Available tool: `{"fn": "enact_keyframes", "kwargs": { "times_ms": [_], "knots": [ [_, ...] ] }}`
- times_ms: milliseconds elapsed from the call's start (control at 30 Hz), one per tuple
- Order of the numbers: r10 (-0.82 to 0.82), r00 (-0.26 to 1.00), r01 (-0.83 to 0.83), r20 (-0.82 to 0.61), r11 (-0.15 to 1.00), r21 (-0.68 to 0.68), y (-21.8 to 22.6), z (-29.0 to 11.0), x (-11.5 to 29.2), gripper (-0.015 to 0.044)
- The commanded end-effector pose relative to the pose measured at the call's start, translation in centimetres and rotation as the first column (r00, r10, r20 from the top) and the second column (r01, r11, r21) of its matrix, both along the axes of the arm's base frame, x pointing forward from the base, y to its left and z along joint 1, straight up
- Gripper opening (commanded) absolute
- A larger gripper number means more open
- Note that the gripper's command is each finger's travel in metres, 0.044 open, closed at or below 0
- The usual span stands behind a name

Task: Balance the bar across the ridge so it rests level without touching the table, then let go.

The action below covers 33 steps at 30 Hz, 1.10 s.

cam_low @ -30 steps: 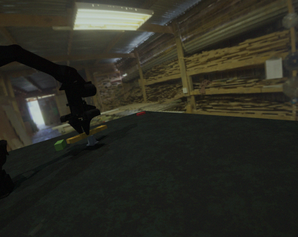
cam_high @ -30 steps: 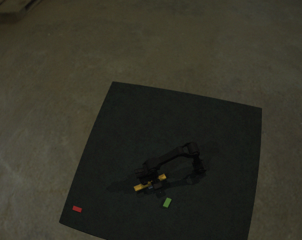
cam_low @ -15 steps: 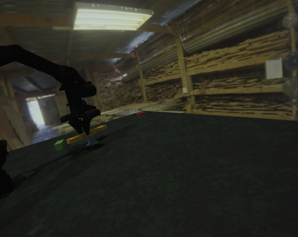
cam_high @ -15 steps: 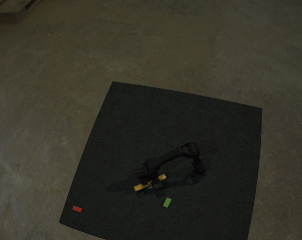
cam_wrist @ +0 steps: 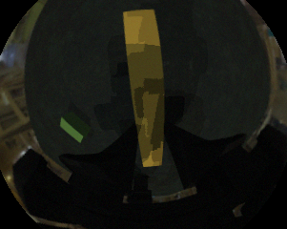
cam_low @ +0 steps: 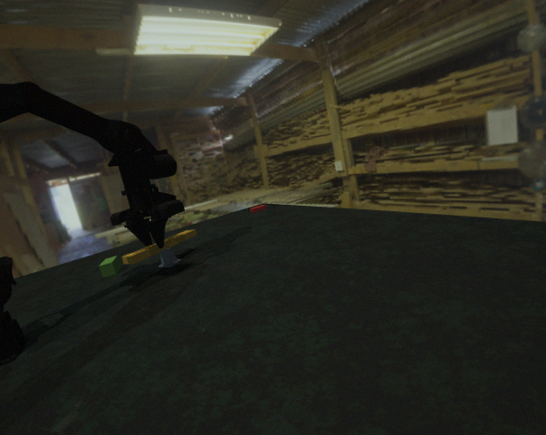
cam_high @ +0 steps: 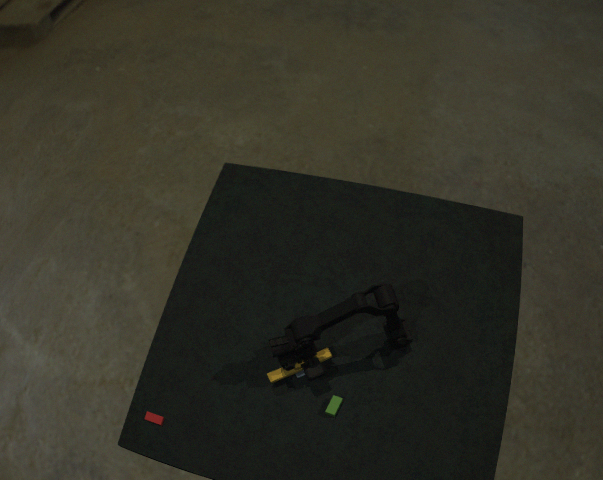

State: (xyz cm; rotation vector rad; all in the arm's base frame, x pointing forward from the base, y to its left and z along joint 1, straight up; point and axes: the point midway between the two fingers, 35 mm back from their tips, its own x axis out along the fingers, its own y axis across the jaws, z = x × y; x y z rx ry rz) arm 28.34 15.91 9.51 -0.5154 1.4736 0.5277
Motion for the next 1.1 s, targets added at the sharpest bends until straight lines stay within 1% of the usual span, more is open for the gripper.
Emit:
{"fn": "enact_keyframes", "kwargs": {
  "times_ms": [0,1067],
  "knots": [
    [-0.005,1.000,0.005,0.001,1.000,-0.001,-0.03,-0.10,0.01,0.0000],
    [-0.005,1.000,0.005,0.001,1.000,-0.001,-0.06,-0.37,-0.04,0.0000]
  ]
}}
